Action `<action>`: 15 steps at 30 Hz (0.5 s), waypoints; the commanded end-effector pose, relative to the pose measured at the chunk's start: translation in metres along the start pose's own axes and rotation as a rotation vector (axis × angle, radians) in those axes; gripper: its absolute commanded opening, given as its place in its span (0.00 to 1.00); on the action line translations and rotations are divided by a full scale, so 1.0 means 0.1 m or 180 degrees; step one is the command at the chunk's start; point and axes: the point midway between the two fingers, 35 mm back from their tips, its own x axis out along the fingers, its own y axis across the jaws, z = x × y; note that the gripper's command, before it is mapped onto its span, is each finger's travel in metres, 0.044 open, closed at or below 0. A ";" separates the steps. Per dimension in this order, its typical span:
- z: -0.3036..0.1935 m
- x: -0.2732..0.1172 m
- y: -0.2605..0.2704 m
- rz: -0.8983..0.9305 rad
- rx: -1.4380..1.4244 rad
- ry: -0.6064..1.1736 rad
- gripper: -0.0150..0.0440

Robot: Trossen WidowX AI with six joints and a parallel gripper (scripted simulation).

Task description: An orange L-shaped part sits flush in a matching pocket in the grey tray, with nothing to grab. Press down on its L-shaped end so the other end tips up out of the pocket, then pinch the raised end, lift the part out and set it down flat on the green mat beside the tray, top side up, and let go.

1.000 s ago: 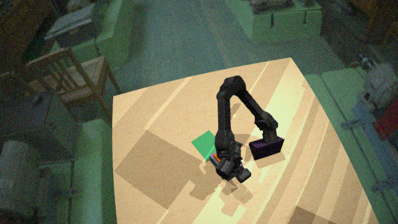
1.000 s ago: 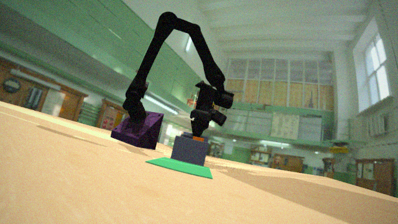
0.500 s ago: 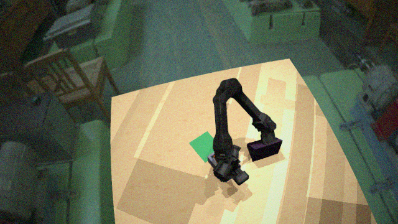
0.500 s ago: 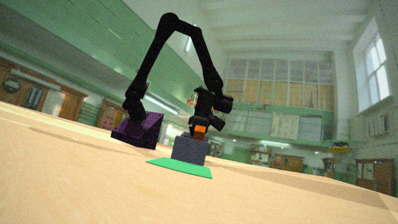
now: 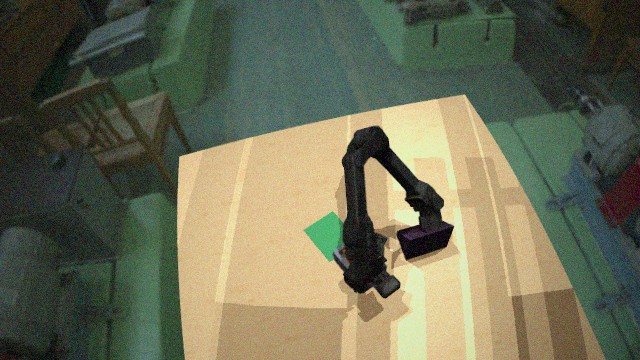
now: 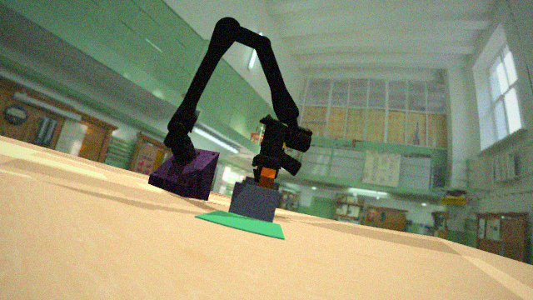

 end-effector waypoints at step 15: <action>0.02 -0.99 0.00 -0.0003 -0.0003 -0.0009 0.56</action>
